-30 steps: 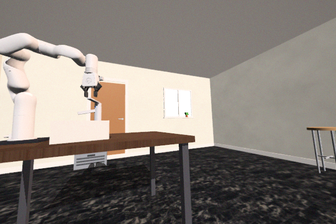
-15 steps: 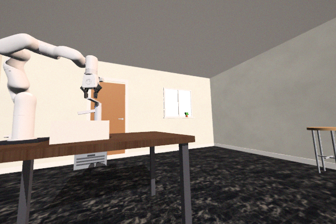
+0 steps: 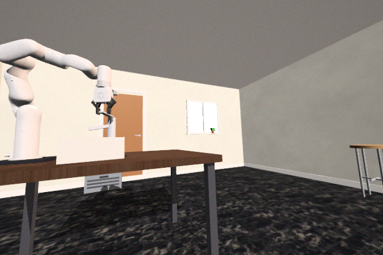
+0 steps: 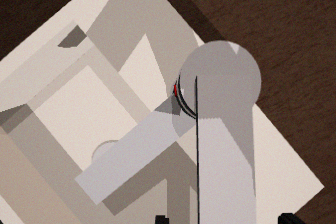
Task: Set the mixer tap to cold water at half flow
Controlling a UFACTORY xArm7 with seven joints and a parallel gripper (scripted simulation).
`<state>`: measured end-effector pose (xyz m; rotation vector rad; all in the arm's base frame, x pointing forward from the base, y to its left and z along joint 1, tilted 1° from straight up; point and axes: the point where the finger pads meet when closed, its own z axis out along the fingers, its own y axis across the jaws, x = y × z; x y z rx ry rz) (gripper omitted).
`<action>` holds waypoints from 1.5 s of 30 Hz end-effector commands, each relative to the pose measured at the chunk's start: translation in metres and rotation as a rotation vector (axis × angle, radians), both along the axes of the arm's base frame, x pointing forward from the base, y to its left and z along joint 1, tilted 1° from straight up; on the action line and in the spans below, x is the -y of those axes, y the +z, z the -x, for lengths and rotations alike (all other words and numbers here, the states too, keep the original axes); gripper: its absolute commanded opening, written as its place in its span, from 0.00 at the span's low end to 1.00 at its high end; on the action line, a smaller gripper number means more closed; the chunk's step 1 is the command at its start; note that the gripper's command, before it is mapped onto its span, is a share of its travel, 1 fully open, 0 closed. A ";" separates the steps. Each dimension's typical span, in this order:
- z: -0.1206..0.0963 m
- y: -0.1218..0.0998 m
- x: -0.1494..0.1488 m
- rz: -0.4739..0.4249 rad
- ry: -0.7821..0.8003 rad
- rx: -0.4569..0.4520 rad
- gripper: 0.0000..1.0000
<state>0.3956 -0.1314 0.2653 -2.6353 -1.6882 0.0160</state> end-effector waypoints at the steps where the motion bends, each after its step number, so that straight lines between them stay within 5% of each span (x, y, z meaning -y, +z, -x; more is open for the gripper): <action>1: -0.001 -0.002 0.000 0.001 0.000 0.004 0.68; 34: -0.001 -0.010 0.000 0.001 0.000 0.004 0.68; 35: -0.001 -0.010 0.000 0.001 0.000 0.004 0.00; 45: -0.001 -0.010 0.000 0.001 0.000 0.004 0.00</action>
